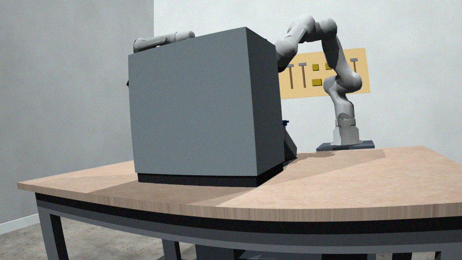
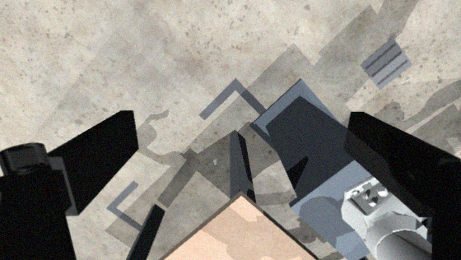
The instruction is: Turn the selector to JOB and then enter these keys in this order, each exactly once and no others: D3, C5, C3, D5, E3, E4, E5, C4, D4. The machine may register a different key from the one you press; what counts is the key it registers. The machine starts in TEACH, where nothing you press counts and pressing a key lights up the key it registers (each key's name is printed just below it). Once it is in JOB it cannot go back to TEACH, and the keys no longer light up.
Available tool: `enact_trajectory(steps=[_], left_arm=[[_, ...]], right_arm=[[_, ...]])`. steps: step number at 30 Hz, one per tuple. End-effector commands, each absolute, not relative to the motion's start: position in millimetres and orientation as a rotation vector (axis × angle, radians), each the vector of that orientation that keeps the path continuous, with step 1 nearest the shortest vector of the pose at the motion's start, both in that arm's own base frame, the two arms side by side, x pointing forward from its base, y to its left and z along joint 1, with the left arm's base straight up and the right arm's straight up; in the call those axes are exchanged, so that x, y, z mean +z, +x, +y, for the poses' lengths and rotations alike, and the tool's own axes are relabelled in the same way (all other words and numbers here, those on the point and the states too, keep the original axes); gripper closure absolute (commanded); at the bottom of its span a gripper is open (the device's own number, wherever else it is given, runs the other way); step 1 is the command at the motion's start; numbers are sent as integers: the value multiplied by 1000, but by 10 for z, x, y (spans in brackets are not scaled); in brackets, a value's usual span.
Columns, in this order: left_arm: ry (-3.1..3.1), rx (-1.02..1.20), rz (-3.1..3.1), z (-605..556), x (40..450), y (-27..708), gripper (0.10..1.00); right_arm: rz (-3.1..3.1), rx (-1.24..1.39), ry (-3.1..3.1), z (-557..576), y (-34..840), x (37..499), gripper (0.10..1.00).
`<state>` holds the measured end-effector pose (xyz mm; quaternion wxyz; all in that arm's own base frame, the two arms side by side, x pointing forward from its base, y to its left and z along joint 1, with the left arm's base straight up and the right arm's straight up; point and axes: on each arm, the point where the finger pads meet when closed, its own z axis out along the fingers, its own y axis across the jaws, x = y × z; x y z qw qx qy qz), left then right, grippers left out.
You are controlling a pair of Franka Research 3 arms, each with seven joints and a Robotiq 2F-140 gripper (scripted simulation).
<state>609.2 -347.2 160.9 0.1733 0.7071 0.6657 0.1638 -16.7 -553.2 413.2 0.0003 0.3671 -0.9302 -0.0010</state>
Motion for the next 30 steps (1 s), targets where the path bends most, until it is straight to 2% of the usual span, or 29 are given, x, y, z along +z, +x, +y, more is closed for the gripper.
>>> enact_trajectory(steps=[1,30], left_arm=[[2002,465,1890,-3474,1643,6077,999],[2002,465,1890,-3430,1853,5948,999]], right_arm=[[-2920,0,1159,-5543,-164,4130,98],[-2920,0,1159,-5543,-164,4130,98]])
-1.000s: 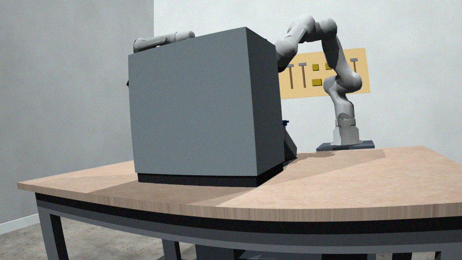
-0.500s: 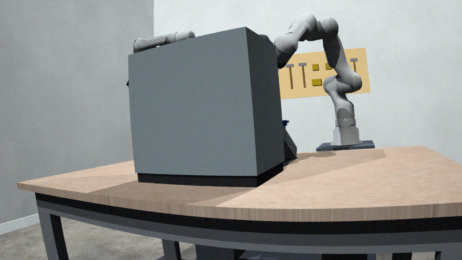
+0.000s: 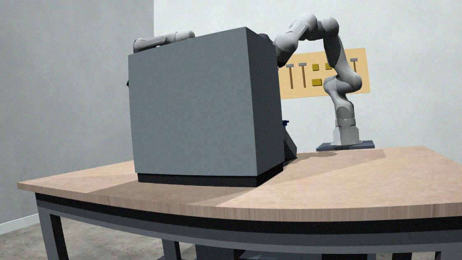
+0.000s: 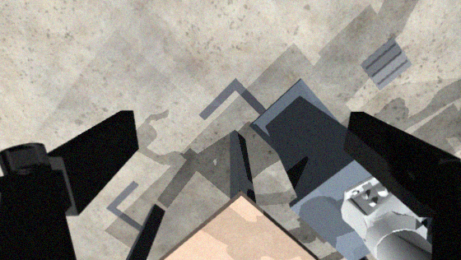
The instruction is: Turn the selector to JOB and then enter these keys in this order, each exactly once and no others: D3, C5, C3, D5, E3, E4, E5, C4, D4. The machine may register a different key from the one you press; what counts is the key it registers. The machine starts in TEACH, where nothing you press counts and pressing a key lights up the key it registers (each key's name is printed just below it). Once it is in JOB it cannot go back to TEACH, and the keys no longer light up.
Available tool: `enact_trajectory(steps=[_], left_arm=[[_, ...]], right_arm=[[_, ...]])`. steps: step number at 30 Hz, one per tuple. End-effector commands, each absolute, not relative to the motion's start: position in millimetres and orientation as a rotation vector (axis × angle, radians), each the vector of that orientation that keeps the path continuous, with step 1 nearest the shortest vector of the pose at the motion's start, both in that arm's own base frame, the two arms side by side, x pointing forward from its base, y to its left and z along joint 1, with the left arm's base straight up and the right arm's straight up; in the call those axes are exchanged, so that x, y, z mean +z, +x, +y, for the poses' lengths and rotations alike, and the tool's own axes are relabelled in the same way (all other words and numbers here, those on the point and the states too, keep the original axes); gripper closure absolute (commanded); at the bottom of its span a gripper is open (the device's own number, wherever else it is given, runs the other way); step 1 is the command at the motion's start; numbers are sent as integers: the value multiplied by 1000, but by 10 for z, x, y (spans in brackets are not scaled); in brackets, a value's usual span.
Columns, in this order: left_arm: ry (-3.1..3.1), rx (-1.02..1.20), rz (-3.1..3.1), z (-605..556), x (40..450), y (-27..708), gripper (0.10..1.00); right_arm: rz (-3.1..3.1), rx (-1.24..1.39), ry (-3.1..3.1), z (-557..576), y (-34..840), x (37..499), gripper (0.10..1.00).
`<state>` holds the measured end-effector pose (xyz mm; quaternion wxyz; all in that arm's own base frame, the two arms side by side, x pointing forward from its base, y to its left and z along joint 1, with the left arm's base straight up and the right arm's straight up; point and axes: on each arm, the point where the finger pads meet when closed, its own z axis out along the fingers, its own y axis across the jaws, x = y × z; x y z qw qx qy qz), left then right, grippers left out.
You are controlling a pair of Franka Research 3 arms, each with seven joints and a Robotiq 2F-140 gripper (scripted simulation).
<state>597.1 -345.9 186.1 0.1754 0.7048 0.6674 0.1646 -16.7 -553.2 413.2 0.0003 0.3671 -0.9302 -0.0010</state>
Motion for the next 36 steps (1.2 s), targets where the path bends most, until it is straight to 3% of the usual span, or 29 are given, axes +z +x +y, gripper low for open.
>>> enact_trajectory(steps=[1,12,36], left_arm=[[2002,465,1890,-3388,1844,5933,999],[2002,465,1890,-2785,1707,5706,999],[2002,465,1890,-2777,1516,5799,999]], right_arm=[[-2920,0,1159,-5543,-164,4130,98],[-2920,0,1159,-5543,-164,4130,98],[-2920,0,1159,-5543,-164,4130,98]])
